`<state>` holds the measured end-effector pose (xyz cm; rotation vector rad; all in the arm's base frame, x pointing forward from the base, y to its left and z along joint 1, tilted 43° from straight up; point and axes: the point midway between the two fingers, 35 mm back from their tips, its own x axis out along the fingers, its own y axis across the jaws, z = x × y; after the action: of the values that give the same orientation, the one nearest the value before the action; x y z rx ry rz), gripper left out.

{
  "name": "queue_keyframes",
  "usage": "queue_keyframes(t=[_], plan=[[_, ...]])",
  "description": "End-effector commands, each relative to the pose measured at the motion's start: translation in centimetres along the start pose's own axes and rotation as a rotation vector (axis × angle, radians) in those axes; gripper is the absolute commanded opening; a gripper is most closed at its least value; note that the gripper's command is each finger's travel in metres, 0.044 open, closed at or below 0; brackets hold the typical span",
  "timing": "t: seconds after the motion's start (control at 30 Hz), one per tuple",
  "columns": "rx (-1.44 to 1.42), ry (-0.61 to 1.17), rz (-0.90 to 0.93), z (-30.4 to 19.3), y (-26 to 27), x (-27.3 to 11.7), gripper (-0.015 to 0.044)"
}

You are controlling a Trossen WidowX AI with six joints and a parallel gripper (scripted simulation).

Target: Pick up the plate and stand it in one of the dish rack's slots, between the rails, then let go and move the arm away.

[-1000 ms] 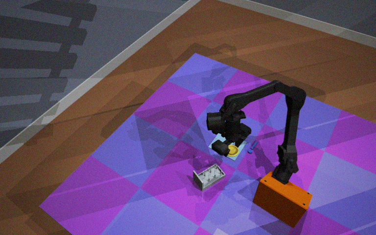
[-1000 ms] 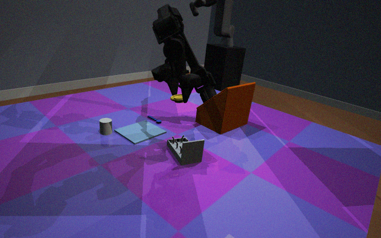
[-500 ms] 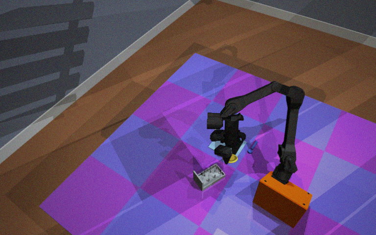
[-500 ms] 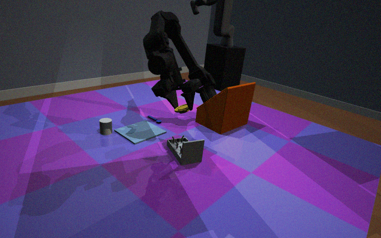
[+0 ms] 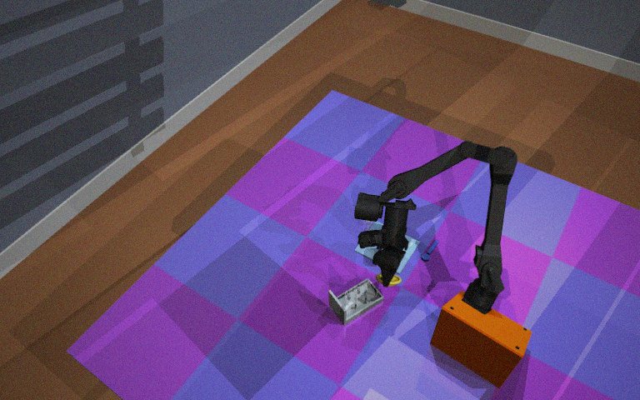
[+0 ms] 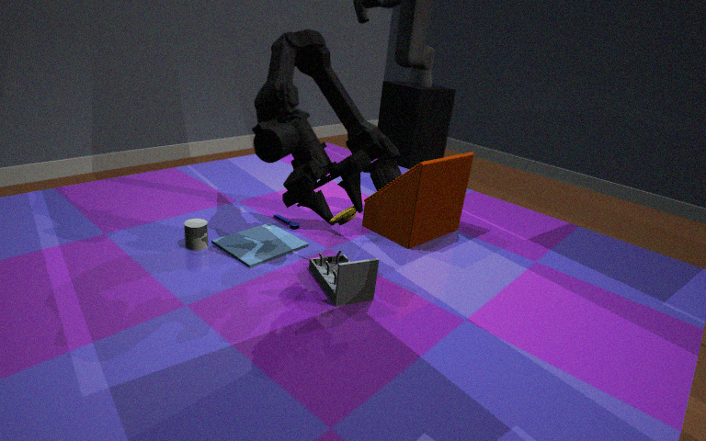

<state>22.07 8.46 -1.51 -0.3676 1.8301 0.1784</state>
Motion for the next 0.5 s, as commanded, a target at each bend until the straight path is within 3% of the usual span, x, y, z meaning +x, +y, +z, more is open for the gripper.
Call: queue_keyframes(t=[0.0, 0.47], plan=[[-0.076, -0.031, 0.069, 0.1, -0.2, 0.4, 0.0000], [-0.342, -0.185, 0.252, 0.7, -1.2, 1.9, 0.0000]])
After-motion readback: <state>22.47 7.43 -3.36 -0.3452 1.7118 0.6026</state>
